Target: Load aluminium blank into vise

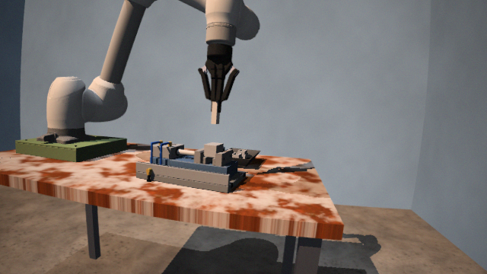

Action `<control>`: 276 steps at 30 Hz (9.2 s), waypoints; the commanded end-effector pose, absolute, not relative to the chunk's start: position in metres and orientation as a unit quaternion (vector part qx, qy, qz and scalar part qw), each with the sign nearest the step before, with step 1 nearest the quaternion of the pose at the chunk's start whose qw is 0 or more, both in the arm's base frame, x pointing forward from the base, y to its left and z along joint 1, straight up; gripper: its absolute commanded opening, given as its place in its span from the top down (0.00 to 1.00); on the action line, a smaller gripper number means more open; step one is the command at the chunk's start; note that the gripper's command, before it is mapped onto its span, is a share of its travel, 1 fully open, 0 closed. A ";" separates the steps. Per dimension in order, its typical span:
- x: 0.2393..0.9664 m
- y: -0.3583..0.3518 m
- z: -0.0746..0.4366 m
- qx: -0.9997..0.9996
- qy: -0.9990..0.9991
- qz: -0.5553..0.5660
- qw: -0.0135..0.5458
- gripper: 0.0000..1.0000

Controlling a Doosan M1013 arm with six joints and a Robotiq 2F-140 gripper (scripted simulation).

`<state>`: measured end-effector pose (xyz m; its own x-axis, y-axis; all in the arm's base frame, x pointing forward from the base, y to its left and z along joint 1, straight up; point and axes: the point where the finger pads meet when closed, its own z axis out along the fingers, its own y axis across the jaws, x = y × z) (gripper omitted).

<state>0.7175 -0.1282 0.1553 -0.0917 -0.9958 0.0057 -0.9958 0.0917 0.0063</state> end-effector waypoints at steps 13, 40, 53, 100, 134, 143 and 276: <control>0.719 -0.125 0.160 0.675 -0.738 0.001 0.003 1.00; 0.719 -0.125 0.160 0.675 -0.738 0.001 0.003 1.00; 0.719 -0.125 0.160 0.675 -0.738 0.001 0.003 1.00; 0.682 -0.124 0.159 0.675 -0.738 0.001 0.003 1.00; 0.682 -0.125 0.127 0.675 -0.738 0.001 0.003 1.00; 0.682 -0.125 0.111 0.675 -0.738 0.001 0.003 1.00; 0.680 -0.128 0.098 0.675 -0.738 0.001 0.003 1.00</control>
<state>0.6815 -0.1252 0.1008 -0.0877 -0.9961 0.0061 -0.9961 0.0877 0.0002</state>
